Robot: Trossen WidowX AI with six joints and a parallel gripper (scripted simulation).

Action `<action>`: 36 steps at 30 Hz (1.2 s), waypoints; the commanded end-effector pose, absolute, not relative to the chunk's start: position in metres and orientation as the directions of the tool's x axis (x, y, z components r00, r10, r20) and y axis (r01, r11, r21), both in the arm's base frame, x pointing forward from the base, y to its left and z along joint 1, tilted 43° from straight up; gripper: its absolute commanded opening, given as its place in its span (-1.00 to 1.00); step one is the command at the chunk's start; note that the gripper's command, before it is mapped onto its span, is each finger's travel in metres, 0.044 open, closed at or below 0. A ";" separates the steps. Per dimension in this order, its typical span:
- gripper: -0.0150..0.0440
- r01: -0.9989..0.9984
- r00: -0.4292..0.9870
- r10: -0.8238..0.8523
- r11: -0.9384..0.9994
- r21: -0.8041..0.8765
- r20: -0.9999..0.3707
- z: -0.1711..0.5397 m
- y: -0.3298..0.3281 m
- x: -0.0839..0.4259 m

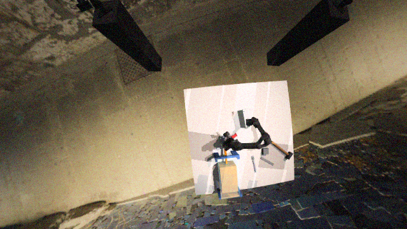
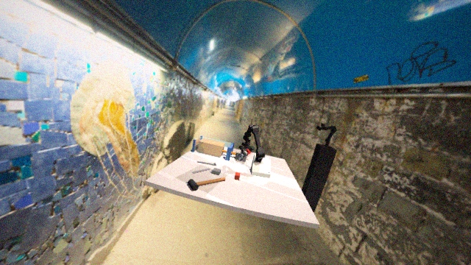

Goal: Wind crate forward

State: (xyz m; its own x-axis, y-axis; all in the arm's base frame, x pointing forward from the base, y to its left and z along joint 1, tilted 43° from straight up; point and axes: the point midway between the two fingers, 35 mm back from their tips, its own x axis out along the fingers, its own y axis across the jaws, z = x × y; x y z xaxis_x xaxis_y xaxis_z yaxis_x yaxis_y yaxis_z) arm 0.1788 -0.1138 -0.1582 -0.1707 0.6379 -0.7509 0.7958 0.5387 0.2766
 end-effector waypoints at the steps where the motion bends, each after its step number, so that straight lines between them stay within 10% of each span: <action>1: 0.73 0.796 -0.170 0.638 0.538 0.277 -0.751 -0.158 -0.114 0.179; 9: 0.02 0.796 -0.170 0.638 0.538 0.277 -0.751 -0.158 -0.114 0.179; 24: -0.49 0.796 -0.170 0.638 0.538 0.277 -0.751 -0.158 -0.114 0.179; 36: -0.49 0.788 -0.237 0.648 0.565 0.247 -0.724 -0.158 -0.117 0.183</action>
State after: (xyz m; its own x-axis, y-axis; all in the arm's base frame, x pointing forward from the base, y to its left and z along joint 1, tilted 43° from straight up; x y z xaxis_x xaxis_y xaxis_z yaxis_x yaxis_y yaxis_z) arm 0.1815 -0.1159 -0.1576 -0.2087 0.6434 -0.7365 0.7915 0.5535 0.2593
